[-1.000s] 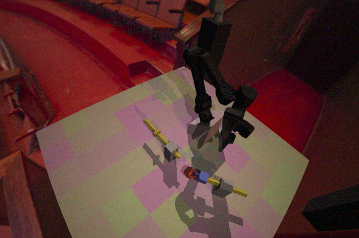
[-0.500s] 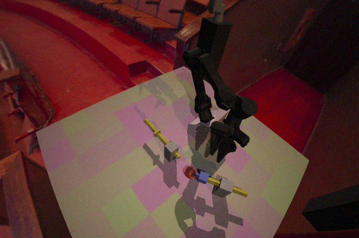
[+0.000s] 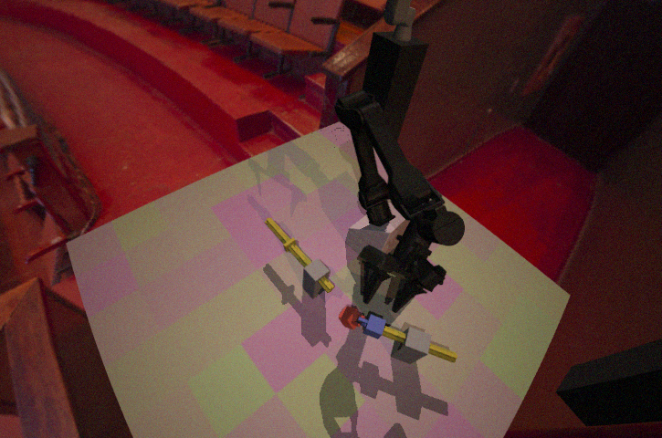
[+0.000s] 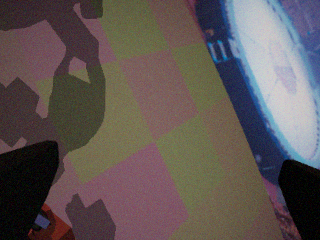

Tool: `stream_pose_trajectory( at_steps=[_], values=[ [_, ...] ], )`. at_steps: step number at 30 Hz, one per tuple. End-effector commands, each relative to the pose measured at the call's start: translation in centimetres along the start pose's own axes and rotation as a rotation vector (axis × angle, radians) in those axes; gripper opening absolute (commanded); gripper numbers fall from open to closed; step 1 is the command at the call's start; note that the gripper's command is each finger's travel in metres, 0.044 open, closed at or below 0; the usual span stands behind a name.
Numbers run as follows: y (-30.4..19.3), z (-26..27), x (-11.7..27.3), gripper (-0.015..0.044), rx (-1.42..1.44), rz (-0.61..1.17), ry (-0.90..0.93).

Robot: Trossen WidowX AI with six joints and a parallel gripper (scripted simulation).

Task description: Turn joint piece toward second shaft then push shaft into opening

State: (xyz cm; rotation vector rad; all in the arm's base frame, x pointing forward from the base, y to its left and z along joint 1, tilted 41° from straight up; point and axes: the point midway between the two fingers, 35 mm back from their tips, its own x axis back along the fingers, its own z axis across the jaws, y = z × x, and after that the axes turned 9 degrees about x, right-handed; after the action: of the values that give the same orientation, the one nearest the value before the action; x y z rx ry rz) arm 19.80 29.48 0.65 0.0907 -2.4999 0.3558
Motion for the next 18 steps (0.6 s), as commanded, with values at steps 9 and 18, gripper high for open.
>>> stream_pose_trajectory(
  at_steps=[9,18],
  values=[
    [-2.6,0.8,-3.1,0.044,-0.288,0.169,0.178],
    [-4.8,1.4,-4.6,0.044,-0.498,0.325,0.276]
  ],
)
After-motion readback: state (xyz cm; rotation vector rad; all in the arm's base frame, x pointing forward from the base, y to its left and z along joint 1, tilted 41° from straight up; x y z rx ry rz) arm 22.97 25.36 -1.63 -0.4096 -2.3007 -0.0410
